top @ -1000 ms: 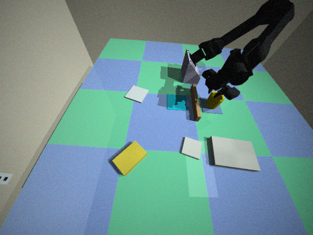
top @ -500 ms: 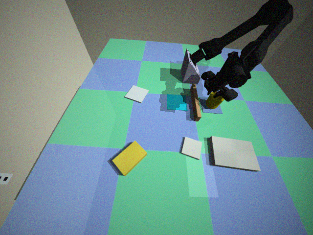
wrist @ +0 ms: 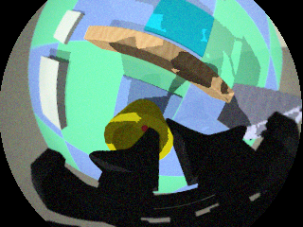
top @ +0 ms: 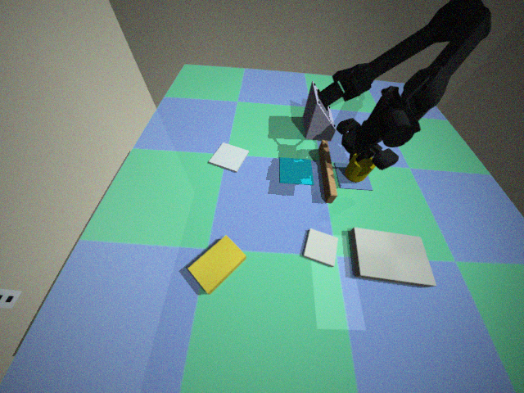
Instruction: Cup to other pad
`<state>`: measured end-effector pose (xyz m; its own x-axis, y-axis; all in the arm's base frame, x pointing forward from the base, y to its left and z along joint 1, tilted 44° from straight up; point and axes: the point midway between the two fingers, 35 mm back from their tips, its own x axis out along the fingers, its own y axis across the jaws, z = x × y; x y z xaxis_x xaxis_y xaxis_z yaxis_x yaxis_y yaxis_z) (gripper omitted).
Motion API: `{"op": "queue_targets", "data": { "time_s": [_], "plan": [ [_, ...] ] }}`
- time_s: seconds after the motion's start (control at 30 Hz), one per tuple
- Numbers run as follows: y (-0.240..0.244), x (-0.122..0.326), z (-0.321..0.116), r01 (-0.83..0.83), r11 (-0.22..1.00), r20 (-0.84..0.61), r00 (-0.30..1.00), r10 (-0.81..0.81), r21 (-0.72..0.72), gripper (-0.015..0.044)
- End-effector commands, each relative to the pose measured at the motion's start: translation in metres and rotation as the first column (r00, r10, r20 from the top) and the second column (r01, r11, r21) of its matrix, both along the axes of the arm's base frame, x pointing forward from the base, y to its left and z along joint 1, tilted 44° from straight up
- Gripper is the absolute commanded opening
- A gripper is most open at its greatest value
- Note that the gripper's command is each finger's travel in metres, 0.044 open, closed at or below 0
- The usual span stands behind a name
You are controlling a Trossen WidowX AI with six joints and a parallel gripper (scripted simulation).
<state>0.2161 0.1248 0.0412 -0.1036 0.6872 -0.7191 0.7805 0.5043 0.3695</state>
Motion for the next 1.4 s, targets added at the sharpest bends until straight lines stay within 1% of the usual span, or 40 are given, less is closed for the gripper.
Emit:
{"op": "queue_targets", "data": {
  "time_s": [0.0,0.07,0.1,0.93,1.37],
  "plan": [
    [0.0,0.0,0.0,0.0,1.0,0.0,1.0,0.0,0.0,0.0033],
    [0.0,0.0,0.0,0.0,1.0,0.0,1.0,0.0,0.0,0.002],
    [0.0,0.0,0.0,0.0,1.0,0.0,1.0,0.0,0.0,0.0],
    [-0.049,0.003,0.045,0.003,1.0,-0.01,1.0,-0.003,0.0,0.0],
    [-0.049,-0.002,0.043,0.004,1.0,-0.026,1.0,-0.004,0.006,0.0]
  ]
}}
